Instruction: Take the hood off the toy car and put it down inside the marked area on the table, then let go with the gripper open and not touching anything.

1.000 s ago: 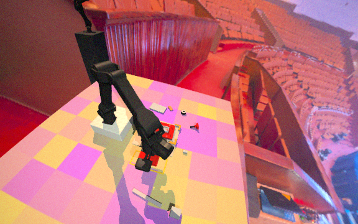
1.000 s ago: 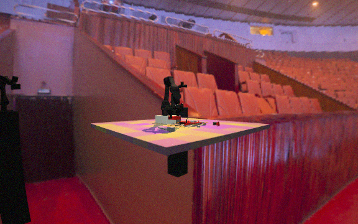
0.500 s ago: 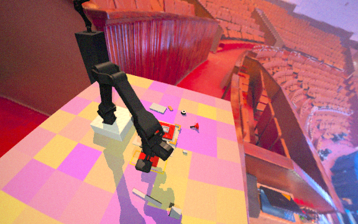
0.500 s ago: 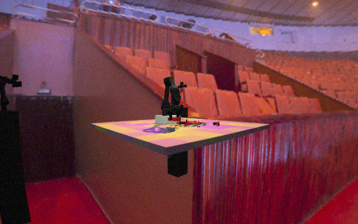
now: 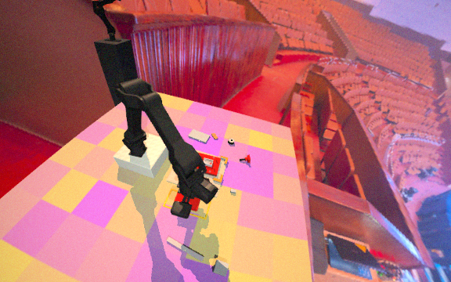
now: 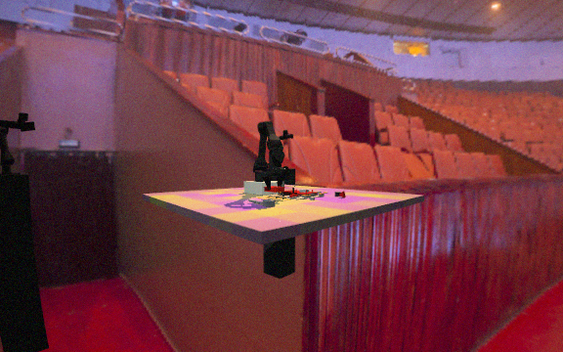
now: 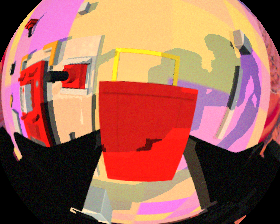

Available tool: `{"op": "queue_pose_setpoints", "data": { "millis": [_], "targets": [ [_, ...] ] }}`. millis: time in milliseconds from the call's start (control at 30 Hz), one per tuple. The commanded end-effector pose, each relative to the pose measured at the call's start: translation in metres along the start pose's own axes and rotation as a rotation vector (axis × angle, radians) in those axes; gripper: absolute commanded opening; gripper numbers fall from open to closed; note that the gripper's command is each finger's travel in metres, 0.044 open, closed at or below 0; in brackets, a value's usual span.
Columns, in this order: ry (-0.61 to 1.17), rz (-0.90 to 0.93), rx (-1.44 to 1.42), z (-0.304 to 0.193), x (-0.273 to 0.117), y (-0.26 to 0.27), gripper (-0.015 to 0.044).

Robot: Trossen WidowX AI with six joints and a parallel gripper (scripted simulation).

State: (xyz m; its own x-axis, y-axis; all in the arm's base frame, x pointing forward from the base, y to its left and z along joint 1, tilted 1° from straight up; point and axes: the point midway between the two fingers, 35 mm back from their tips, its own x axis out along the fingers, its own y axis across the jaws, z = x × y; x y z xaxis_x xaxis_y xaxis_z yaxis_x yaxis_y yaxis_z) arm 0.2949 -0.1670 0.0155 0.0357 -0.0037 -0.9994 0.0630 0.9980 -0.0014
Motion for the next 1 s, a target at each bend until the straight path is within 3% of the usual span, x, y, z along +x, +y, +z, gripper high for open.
{"op": "queue_pose_setpoints", "data": {
  "millis": [0, 967],
  "targets": [
    [0.006, 0.002, -0.003, -0.002, 0.004, 0.001, 0.0],
    [0.006, 0.002, -0.003, -0.004, 0.023, 0.002, 0.0]
  ]
}}
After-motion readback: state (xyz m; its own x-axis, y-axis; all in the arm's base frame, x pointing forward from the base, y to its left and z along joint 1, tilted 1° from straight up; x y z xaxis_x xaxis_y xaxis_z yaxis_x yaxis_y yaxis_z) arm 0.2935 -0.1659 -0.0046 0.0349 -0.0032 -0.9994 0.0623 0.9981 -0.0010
